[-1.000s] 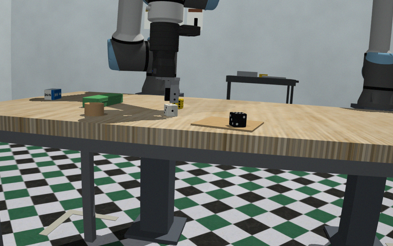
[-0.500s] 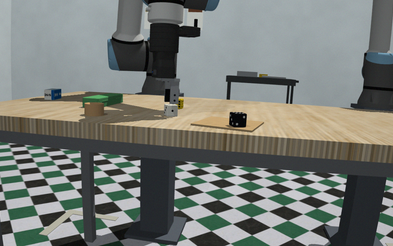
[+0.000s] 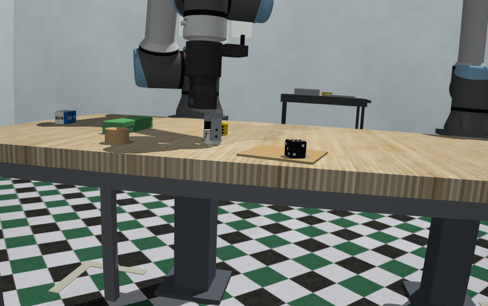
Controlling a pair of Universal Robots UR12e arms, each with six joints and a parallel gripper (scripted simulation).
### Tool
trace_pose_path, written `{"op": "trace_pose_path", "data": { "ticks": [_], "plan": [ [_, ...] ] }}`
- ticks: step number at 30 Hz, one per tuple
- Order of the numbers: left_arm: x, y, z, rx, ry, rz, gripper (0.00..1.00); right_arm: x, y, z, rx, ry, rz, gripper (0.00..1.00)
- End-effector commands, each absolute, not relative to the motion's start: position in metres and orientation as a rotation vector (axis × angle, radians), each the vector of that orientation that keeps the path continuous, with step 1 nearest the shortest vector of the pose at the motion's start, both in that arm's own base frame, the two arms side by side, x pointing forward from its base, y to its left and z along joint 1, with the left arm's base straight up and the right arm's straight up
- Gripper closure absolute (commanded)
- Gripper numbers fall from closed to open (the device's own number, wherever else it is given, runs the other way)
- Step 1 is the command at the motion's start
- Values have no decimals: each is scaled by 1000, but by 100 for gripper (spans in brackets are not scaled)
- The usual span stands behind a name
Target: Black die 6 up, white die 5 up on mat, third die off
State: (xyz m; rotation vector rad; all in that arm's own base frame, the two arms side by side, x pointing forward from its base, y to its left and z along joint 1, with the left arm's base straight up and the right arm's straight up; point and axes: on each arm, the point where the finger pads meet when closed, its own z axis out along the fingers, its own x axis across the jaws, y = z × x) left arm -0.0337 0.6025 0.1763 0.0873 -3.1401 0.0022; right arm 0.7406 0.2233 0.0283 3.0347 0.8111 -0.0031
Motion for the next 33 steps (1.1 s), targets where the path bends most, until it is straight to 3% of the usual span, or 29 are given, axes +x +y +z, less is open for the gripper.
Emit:
{"op": "trace_pose_path", "data": {
  "ticks": [1, 25, 26, 33],
  "plan": [
    [-34, 603, 177, 87, -3140, 0, 0, 741, 224, 23, 3035, 811, 0, 13],
    [-34, 603, 177, 87, -3140, 0, 0, 741, 224, 20, 3035, 811, 0, 13],
    [-34, 603, 177, 87, -3140, 0, 0, 741, 224, 20, 3035, 811, 0, 43],
    [-34, 603, 177, 87, -3140, 0, 0, 741, 224, 20, 3035, 811, 0, 43]
  ]
}}
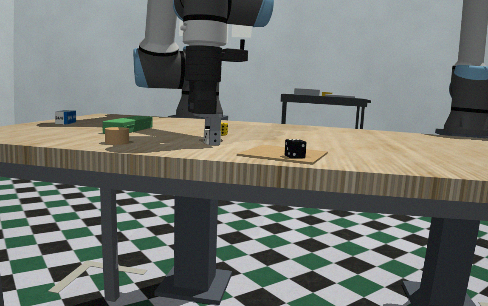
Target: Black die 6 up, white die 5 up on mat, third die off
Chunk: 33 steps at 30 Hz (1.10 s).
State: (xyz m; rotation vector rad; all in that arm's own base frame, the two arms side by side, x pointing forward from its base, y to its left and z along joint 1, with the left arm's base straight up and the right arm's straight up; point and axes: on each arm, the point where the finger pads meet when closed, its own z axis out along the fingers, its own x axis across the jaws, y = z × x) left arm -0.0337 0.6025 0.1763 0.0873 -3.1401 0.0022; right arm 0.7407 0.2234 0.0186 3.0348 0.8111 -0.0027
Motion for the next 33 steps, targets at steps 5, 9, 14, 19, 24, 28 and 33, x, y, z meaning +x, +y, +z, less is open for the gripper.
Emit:
{"op": "trace_pose_path", "data": {
  "ticks": [5, 9, 14, 19, 24, 28, 33],
  "plan": [
    [-34, 603, 177, 87, -3140, 0, 0, 741, 224, 20, 3035, 811, 0, 43],
    [-34, 603, 177, 87, -3140, 0, 0, 741, 224, 20, 3035, 811, 0, 43],
    [-34, 603, 177, 87, -3140, 0, 0, 741, 224, 20, 3035, 811, 0, 43],
    [-34, 603, 177, 87, -3140, 0, 0, 741, 224, 20, 3035, 811, 0, 43],
    [-34, 603, 177, 87, -3140, 0, 0, 741, 224, 20, 3035, 811, 0, 43],
    [-34, 603, 177, 87, -3140, 0, 0, 741, 224, 20, 3035, 811, 0, 43],
    [-34, 603, 177, 87, -3140, 0, 0, 741, 224, 34, 3035, 811, 0, 43]
  ]
}}
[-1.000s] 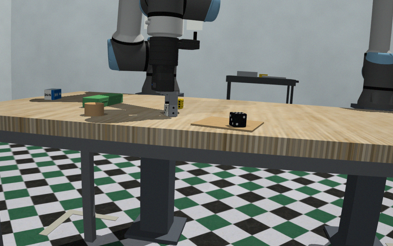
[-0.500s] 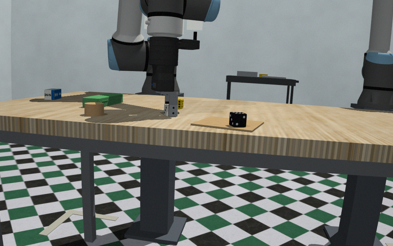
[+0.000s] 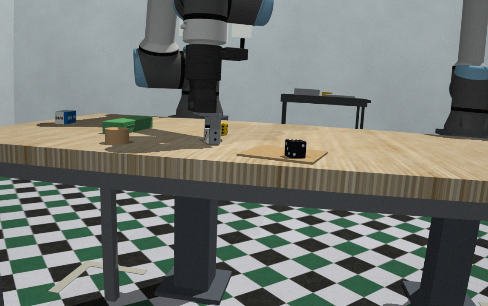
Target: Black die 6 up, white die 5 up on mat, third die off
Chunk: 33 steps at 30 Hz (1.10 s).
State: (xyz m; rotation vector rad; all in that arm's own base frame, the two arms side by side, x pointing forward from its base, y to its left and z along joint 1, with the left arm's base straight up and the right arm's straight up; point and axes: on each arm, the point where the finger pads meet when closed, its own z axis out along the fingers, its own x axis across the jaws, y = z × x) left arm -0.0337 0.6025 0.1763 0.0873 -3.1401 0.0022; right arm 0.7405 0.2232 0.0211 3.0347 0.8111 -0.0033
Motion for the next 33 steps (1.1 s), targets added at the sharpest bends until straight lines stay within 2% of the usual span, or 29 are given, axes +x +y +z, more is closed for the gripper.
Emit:
{"op": "trace_pose_path", "data": {
  "ticks": [1, 3, 11, 15, 33],
  "plan": [
    [-34, 603, 177, 87, -3140, 0, 0, 741, 224, 39, 3035, 811, 0, 43],
    [-34, 603, 177, 87, -3140, 0, 0, 741, 224, 39, 3035, 811, 0, 43],
    [-34, 603, 177, 87, -3140, 0, 0, 741, 224, 98, 3035, 811, 0, 43],
    [-34, 603, 177, 87, -3140, 0, 0, 741, 224, 116, 3035, 811, 0, 43],
    [-34, 603, 177, 87, -3140, 0, 0, 741, 224, 119, 3029, 833, 0, 43]
  ]
}}
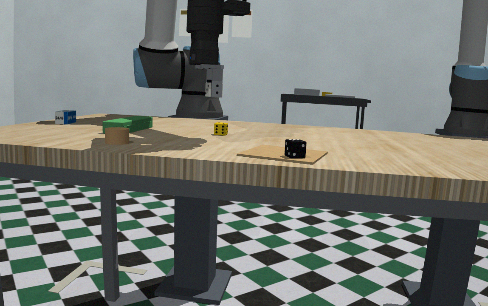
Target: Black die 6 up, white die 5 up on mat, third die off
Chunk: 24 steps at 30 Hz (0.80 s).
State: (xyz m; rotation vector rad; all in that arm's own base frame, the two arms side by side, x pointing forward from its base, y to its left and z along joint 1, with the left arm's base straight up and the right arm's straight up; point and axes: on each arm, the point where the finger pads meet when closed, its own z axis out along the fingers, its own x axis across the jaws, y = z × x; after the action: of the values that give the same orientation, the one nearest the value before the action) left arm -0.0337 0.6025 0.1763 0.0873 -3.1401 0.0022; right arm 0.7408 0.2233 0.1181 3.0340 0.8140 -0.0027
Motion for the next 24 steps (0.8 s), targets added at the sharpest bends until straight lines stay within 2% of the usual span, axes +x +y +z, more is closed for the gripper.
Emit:
{"op": "trace_pose_path", "data": {
  "ticks": [1, 24],
  "plan": [
    [-34, 603, 177, 87, -3140, 0, 0, 741, 224, 119, 3026, 845, 0, 43],
    [-34, 603, 177, 87, -3140, 0, 0, 740, 227, 114, 2732, 1551, 0, 43]
  ]
}}
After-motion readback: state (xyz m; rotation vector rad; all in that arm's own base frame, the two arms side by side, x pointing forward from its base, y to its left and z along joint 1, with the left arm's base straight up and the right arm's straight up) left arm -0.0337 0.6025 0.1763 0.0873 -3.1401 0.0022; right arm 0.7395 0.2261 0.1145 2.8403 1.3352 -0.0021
